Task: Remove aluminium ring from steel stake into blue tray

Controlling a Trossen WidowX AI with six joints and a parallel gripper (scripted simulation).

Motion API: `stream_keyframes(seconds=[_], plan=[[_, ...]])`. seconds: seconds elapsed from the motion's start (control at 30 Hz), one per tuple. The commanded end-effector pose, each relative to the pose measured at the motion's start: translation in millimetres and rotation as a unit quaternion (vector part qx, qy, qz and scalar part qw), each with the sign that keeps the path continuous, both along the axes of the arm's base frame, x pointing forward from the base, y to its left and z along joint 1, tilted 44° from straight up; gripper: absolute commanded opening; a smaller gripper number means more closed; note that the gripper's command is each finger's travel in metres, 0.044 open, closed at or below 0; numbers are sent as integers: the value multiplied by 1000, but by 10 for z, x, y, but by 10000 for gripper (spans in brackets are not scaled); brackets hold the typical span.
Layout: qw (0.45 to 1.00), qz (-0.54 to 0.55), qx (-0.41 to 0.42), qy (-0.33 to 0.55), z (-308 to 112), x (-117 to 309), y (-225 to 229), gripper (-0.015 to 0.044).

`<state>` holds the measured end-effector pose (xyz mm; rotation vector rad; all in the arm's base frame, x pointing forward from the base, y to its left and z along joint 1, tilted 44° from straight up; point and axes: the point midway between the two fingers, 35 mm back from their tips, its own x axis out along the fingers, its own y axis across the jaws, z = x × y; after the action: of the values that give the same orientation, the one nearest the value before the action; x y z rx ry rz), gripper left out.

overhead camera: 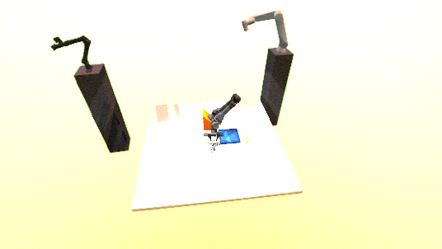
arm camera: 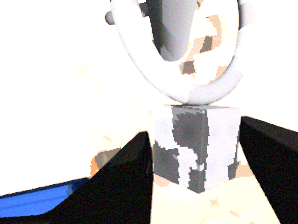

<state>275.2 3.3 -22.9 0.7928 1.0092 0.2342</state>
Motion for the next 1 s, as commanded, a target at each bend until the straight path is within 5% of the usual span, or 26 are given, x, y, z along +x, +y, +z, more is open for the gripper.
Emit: stream_keyframes(seconds=[0.0, 0.97], plan=[[1000, 4, -6, 2, 20, 54, -32, 0], [996, 58, -20, 72, 114, 141, -73, 0]])
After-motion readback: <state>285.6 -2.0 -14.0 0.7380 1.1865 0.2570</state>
